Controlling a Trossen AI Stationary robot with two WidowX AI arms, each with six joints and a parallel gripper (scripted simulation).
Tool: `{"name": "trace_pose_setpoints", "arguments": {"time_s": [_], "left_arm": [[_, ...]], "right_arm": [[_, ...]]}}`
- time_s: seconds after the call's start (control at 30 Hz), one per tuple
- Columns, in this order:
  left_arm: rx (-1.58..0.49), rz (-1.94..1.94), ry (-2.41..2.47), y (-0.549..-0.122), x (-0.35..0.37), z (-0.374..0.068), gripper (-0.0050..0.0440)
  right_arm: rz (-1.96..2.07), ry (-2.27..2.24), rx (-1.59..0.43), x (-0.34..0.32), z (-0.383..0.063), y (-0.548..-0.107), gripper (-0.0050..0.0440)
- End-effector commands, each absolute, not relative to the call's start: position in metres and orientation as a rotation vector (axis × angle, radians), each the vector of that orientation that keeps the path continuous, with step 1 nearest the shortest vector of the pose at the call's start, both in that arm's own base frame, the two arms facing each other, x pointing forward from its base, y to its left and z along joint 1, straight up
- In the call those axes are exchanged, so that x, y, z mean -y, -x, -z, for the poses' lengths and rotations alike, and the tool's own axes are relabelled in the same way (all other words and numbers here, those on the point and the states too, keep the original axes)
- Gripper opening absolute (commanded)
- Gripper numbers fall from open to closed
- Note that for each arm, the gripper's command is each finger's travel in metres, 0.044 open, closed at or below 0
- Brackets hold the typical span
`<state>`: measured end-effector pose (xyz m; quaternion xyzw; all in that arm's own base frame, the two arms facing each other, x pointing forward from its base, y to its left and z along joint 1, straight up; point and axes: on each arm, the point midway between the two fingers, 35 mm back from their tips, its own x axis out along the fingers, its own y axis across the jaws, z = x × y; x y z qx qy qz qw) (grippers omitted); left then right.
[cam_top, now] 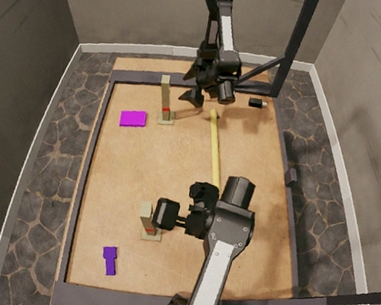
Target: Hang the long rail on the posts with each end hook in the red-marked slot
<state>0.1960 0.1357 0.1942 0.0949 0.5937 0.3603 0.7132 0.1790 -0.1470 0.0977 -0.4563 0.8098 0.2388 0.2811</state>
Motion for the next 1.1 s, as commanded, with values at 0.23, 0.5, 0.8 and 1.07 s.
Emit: {"name": "trace_pose_setpoints", "arguments": {"time_s": [0.23, 0.5, 0.8, 1.07], "left_arm": [[-1.317, -0.824, -0.215, -0.196, -0.126, -0.189, 0.0440], [-1.316, -0.822, -0.212, -0.196, -0.126, -0.189, 0.0440], [-1.298, -0.823, -0.207, -0.198, -0.127, -0.194, 0.0440], [-1.324, -0.788, -0.143, -0.228, -0.121, -0.182, 0.0248]], "right_arm": [[-0.403, 1.435, -2.275, 0.141, -0.101, -0.210, 0.0440], [-0.319, 1.530, -2.280, 0.137, -0.102, -0.220, 0.0440], [-0.315, 1.530, -2.281, 0.138, -0.102, -0.218, 0.0440], [-0.288, 1.492, -2.261, 0.136, -0.099, -0.218, 0.0344]]}}
